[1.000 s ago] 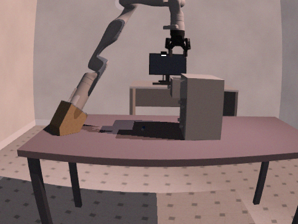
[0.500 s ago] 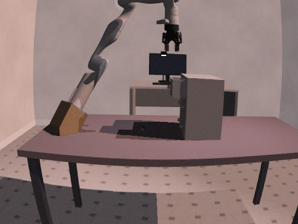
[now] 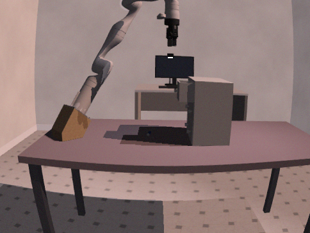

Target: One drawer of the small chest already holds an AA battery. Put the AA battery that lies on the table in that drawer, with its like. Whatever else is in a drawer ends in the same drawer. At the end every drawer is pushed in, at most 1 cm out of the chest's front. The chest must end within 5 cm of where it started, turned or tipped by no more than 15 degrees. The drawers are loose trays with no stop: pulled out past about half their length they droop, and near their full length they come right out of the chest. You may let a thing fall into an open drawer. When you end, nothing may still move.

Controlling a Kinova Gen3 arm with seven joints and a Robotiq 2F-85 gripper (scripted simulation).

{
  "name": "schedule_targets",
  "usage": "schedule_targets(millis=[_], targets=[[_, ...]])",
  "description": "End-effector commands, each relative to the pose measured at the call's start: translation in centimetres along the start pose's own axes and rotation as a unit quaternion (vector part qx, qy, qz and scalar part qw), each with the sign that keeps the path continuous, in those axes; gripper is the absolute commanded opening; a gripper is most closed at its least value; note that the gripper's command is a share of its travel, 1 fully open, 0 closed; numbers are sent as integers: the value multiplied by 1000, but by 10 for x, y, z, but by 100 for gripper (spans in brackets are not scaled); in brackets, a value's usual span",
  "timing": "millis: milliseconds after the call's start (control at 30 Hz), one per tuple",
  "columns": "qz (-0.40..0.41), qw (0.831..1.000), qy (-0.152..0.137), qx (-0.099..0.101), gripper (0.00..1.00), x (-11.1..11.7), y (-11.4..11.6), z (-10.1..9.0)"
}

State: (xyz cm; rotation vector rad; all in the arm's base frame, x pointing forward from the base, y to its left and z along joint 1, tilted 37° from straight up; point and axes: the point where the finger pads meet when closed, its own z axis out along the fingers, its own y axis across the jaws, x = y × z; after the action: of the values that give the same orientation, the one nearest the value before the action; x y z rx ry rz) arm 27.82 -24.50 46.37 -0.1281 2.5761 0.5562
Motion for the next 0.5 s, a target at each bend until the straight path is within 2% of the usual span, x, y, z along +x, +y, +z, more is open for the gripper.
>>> schedule_targets(millis=[0, 467], targets=[[24, 1000, -1, 7, 100, 6, -1, -8], [90, 996, 0, 7, 100, 19, 2, -21]])
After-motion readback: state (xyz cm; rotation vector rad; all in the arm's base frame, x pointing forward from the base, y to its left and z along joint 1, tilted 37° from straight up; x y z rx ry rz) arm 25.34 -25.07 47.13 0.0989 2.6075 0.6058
